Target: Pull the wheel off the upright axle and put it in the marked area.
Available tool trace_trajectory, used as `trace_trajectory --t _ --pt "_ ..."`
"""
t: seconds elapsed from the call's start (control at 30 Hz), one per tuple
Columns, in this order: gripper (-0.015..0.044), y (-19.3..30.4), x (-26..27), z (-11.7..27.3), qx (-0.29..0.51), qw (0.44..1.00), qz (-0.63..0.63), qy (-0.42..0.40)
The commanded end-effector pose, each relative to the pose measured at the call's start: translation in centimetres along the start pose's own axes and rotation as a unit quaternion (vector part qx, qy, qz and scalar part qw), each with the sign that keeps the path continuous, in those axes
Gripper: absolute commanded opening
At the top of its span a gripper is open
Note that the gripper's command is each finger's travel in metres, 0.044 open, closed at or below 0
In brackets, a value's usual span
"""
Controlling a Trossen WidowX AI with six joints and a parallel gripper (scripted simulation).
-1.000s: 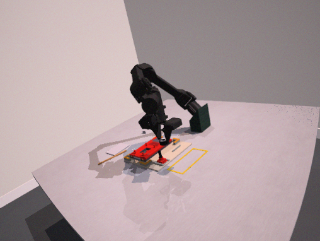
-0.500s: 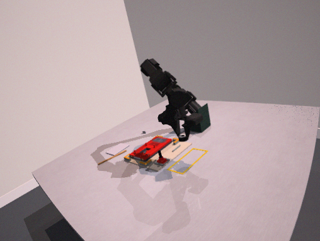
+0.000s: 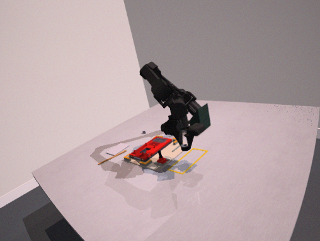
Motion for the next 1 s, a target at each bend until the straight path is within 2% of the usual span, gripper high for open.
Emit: trace_trajectory --t 0.0,0.17,0.33,0.7,0.97 --pt "0.0000 0.2 -0.2 -3.2 0.007 1.000 0.004 0.006" --pt "0.0000 0.5 -0.3 -6.3 0.007 1.000 0.004 0.007" --pt "0.0000 0.5 -0.3 -6.4 0.007 1.000 0.004 0.007" --pt "0.0289 0.5 -0.3 -5.8 0.011 1.000 0.001 0.005" --pt "0.0300 0.5 -0.2 0.0 0.007 1.000 0.004 0.006"
Point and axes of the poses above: the point midway between the two fingers, 35 mm back from their tips, its own z axis back along the fingers, its own x axis across the jaws, y = z × x, the point moved 7 cm from there along z, back along the fingers, and after that the axes turned 12 degrees about z, right-handed, at the moved point
